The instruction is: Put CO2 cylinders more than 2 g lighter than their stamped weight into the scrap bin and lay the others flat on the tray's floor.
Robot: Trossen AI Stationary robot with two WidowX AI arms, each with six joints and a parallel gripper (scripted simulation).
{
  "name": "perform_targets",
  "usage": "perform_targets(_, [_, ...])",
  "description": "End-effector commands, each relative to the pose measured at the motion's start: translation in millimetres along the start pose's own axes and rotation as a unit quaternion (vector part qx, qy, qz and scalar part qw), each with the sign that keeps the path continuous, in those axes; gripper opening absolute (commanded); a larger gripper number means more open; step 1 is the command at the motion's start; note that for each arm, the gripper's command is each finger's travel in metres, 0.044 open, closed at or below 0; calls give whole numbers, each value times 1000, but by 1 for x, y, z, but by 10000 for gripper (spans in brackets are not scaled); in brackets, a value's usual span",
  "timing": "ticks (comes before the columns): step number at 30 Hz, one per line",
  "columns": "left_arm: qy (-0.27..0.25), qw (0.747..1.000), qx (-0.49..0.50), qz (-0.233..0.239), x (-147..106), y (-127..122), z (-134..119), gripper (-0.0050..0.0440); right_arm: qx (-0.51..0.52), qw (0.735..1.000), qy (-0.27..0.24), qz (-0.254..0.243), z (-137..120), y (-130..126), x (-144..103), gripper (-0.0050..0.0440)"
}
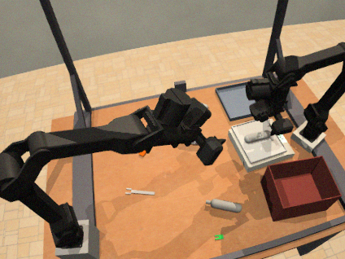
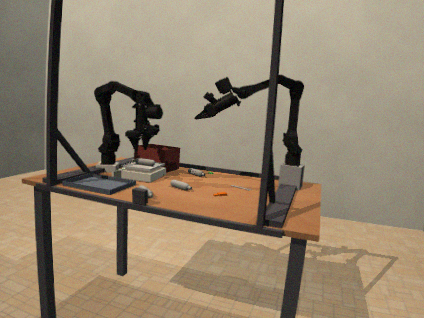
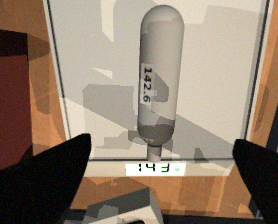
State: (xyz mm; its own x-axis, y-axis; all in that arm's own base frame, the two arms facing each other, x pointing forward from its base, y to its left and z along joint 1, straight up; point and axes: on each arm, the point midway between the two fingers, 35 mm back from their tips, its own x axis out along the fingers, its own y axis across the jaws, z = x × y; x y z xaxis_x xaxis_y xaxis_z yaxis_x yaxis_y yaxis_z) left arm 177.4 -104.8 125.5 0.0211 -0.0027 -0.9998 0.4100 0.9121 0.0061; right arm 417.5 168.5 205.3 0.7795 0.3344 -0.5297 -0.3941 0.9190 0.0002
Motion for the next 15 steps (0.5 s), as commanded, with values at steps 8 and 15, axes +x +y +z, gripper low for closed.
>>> perform_targets(8, [-22,1000,15,-2,-15,-1,-14,440,1,1000,-11,-2,9,-1,-5,440])
perform_targets(15, [-82,995,56,-10,-9,-4,-55,440,1,1000,-11,-2,9,-1,-5,440])
